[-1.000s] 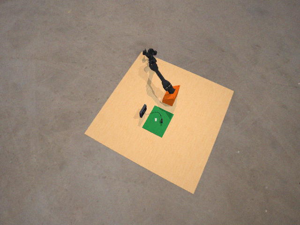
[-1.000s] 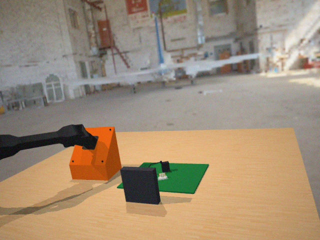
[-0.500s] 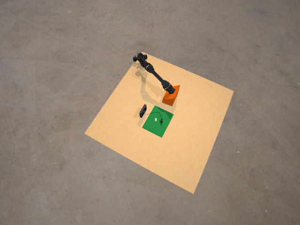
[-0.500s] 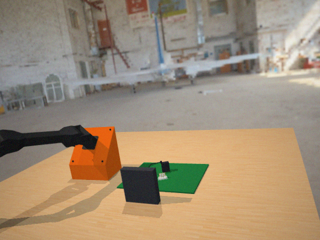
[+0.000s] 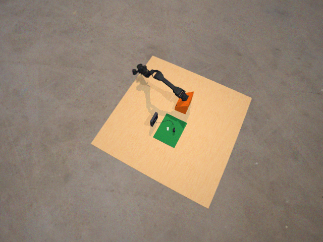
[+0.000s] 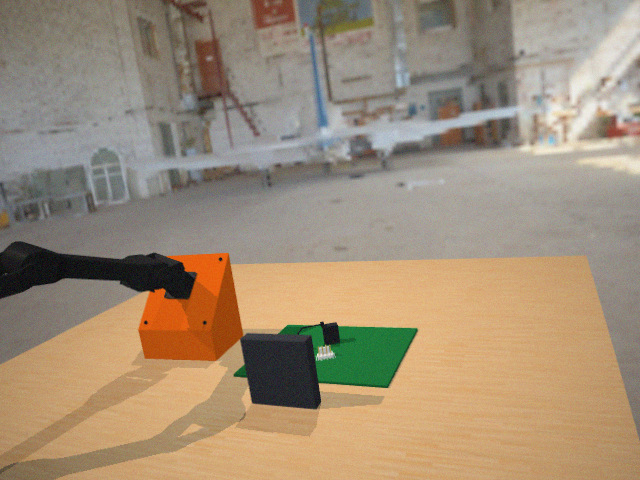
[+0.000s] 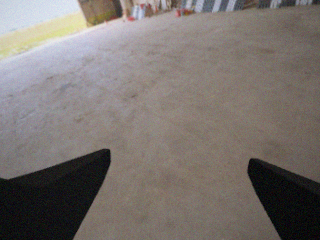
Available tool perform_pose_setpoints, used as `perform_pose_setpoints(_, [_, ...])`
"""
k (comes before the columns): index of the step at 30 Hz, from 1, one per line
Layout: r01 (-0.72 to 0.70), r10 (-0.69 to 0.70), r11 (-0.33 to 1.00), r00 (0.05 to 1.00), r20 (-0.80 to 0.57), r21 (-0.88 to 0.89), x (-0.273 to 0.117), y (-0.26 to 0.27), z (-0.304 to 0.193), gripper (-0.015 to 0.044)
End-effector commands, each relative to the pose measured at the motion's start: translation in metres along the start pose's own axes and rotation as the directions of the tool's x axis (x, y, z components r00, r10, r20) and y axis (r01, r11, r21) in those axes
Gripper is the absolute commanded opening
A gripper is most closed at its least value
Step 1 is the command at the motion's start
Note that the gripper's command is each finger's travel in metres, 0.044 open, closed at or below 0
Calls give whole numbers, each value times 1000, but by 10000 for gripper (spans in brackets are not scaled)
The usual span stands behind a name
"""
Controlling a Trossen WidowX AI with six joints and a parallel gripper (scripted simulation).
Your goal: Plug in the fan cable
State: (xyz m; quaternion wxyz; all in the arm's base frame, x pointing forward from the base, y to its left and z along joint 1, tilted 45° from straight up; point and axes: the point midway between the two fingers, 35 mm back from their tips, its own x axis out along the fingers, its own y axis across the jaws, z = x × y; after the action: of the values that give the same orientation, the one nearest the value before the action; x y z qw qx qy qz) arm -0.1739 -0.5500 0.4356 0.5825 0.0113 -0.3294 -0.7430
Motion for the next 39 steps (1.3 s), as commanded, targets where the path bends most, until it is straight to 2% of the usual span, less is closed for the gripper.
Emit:
perform_pose_setpoints(1, [-95, 96, 995, 992, -77, 25, -15, 60, -20, 440])
perform_pose_setpoints(9, [-252, 266, 963, 937, -227, 93, -65, 173, -63, 440])
perform_pose_setpoints(18, [-402, 409, 909, 803, -434, 112, -153, 279, -125, 440])
perform_pose_setpoints(28, [-639, 462, 769, 559, -688, -2, -283, 352, -195, 440])
perform_pose_setpoints(39, [-906, 397, 421, 222, -890, -38, -458, 384, -242, 440])
